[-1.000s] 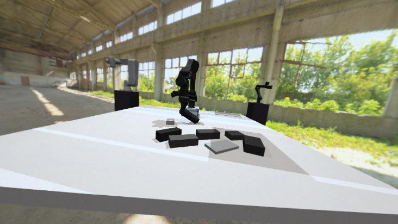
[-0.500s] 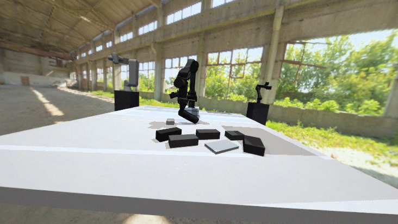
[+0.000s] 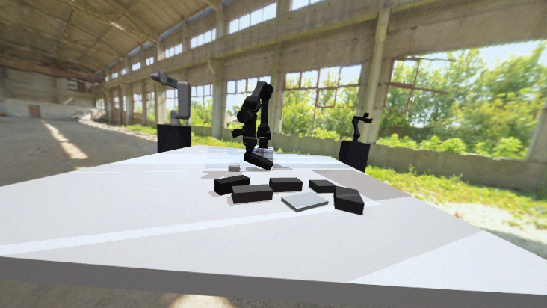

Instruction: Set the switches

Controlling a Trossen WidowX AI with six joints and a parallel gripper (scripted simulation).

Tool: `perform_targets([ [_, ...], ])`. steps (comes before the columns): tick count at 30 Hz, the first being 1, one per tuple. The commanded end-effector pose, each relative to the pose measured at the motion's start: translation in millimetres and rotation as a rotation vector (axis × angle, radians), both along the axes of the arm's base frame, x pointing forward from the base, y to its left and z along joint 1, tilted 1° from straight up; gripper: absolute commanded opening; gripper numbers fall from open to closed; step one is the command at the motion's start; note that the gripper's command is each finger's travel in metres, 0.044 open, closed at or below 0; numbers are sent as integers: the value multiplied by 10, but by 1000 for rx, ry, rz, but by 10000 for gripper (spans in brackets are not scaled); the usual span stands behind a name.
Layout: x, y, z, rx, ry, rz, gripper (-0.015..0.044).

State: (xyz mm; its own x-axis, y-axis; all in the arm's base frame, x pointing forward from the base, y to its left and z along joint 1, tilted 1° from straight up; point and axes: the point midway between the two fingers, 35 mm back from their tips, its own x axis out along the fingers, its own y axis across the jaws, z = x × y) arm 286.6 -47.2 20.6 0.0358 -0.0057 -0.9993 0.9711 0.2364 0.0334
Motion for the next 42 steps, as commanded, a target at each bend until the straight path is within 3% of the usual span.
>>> perform_targets([
  [1,-54,20,-97,11,26,14,338],
  [42,-42,-21,-390,10,27,14,337],
])
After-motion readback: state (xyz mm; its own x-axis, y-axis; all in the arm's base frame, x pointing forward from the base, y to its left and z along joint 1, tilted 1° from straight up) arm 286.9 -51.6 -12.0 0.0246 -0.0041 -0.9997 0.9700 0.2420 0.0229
